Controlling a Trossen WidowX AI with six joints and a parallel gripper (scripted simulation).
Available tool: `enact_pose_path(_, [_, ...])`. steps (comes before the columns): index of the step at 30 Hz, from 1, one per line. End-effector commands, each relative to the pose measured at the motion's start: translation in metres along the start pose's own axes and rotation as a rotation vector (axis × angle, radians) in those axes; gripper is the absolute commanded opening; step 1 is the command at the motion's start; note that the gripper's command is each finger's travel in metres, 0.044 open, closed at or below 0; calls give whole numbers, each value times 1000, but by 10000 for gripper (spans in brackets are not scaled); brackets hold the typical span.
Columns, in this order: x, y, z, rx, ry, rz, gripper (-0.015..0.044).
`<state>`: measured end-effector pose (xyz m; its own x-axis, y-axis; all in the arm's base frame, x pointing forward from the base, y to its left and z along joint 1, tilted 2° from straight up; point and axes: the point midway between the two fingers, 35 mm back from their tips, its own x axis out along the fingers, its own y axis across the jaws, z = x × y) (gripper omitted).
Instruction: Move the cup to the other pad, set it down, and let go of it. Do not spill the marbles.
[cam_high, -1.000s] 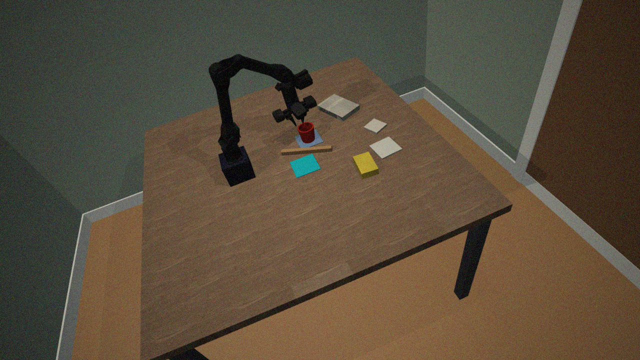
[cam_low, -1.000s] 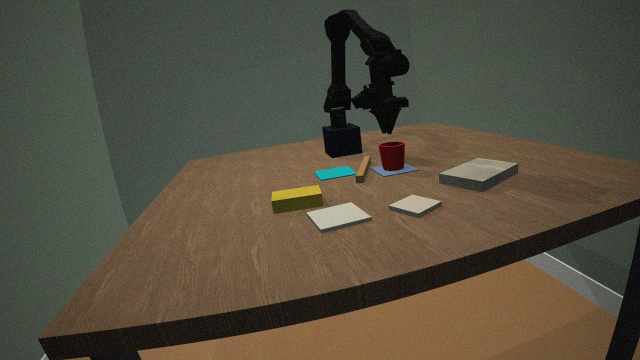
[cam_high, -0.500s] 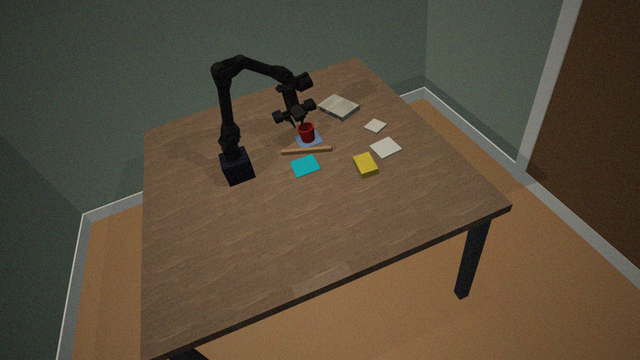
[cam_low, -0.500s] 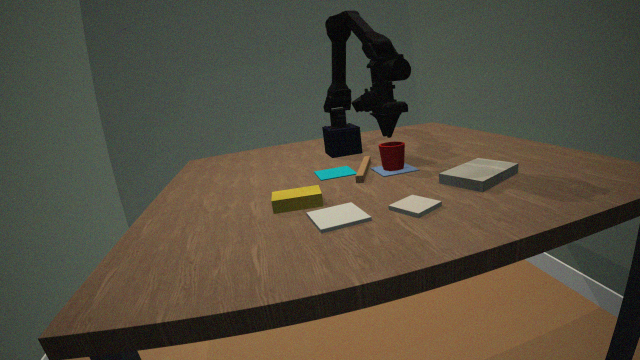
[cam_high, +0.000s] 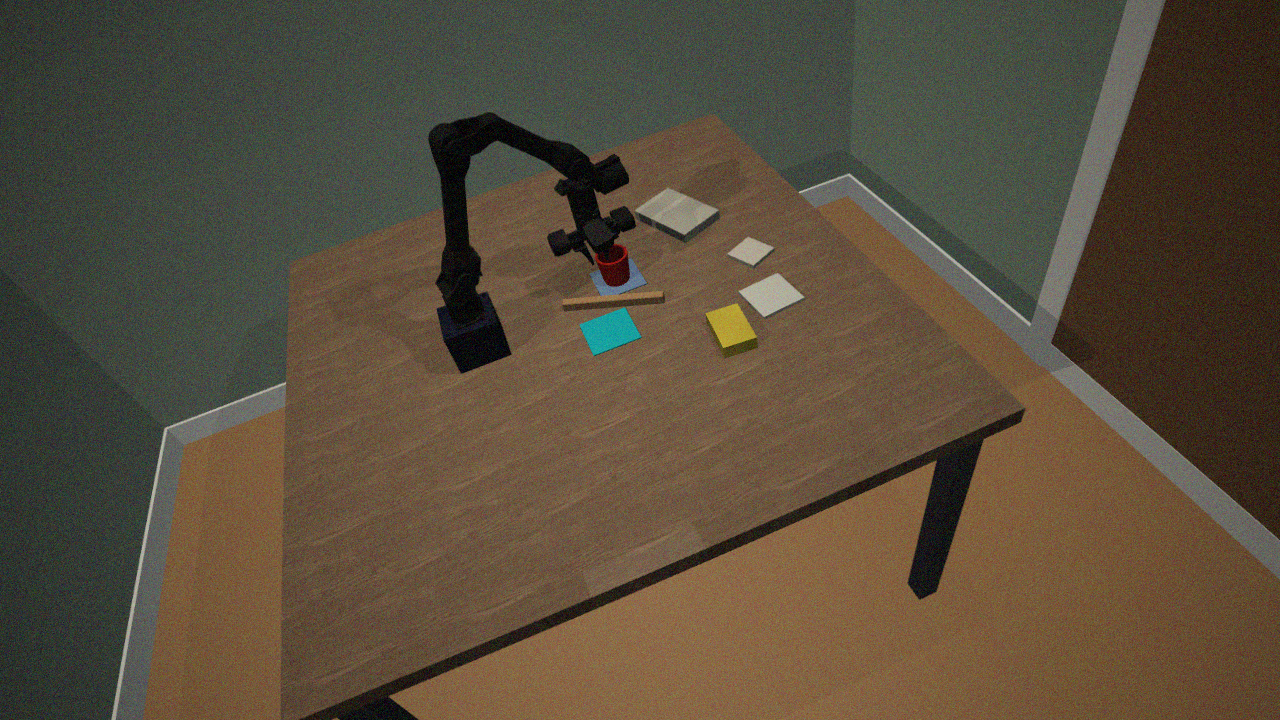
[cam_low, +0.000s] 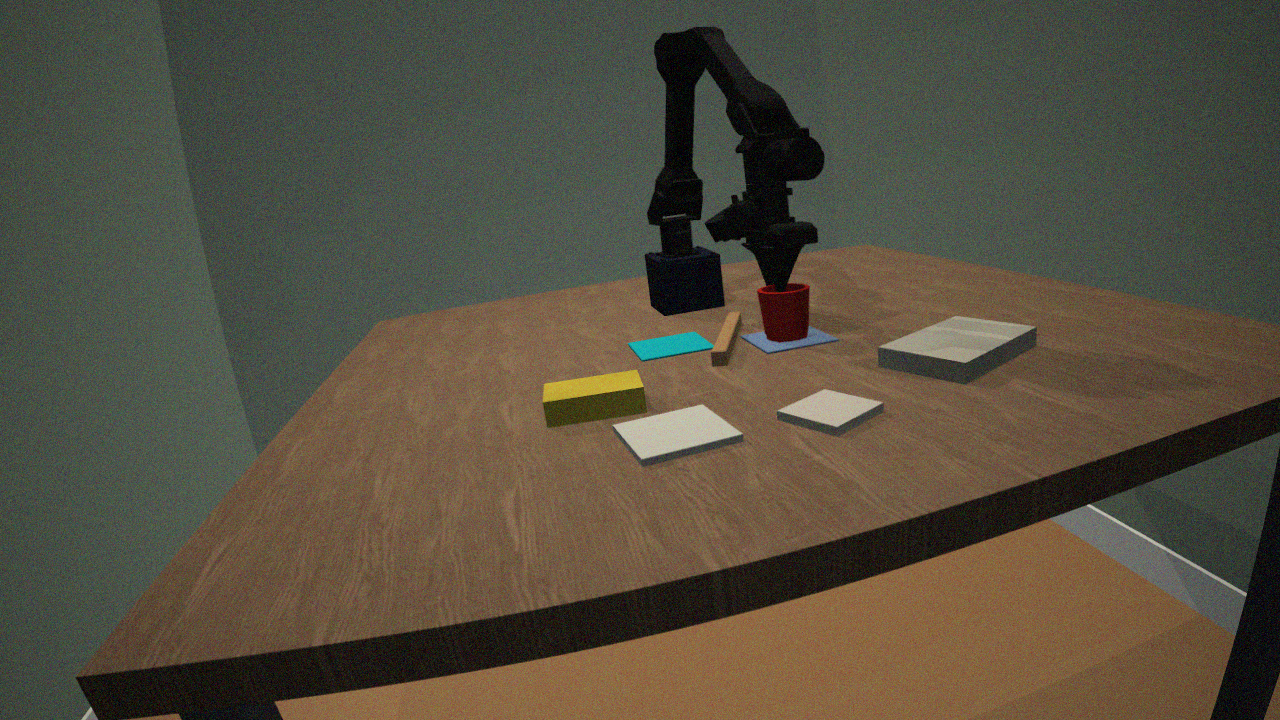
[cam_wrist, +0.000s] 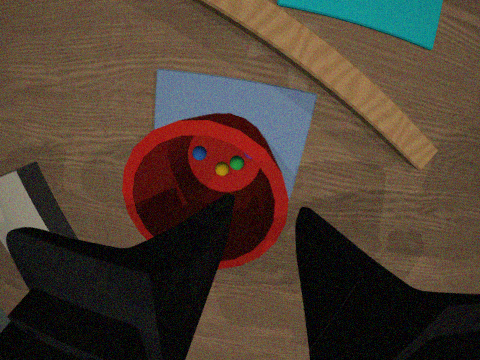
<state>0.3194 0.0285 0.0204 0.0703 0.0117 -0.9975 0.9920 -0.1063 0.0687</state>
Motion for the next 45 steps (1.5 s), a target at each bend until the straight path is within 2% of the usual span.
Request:
enact_pose_path(1, [8, -2, -1, 4, 4, -8, 148])
enact_pose_path(21, [32, -4, 0, 4, 4, -9, 148])
enact_pose_path(24, [30, -3, 1, 0, -1, -5, 69])
enact_pose_path(34, [30, -3, 1, 0, -1, -5, 2])
enact_pose_path(45, [5, -3, 1, 2, 2, -7, 0])
